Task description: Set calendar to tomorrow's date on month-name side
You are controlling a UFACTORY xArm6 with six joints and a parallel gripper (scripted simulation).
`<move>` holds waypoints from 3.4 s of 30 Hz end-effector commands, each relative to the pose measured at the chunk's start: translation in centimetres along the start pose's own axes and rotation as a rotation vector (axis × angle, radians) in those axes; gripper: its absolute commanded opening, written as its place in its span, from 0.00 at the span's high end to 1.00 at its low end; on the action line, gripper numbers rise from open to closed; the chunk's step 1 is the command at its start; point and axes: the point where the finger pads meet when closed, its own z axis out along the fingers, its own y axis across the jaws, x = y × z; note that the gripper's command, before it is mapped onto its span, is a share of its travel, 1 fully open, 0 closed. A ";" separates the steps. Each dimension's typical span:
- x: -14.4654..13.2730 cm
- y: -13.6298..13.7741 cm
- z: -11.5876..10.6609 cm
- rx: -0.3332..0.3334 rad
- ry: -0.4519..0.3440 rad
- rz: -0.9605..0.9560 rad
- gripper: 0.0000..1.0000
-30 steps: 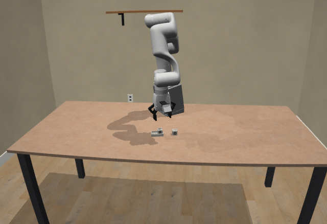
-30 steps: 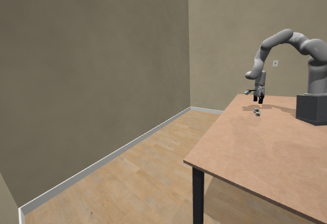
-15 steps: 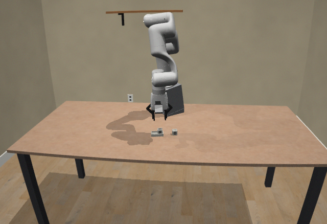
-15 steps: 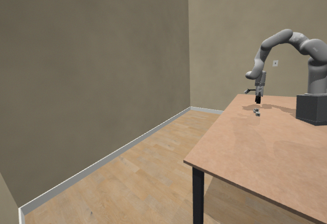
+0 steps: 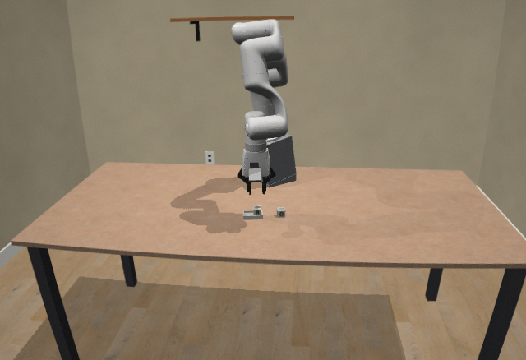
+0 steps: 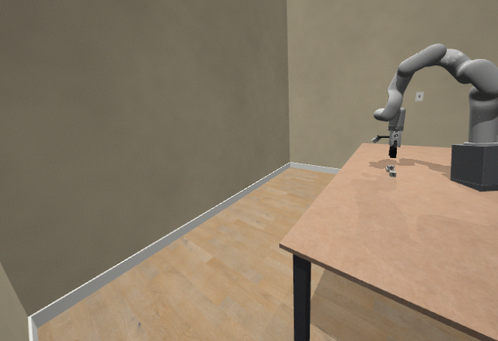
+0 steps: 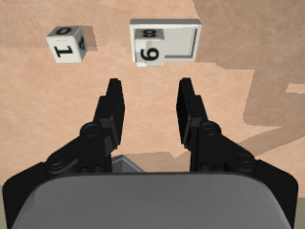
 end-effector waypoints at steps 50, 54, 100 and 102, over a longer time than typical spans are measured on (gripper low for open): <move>0.1 0.0 2.8 -0.001 0.003 0.000 0.53; 0.1 0.0 3.5 -0.001 0.003 0.000 0.53; 0.1 0.0 5.2 -0.001 0.003 0.000 0.53; 0.1 0.0 5.2 -0.001 0.003 0.000 0.53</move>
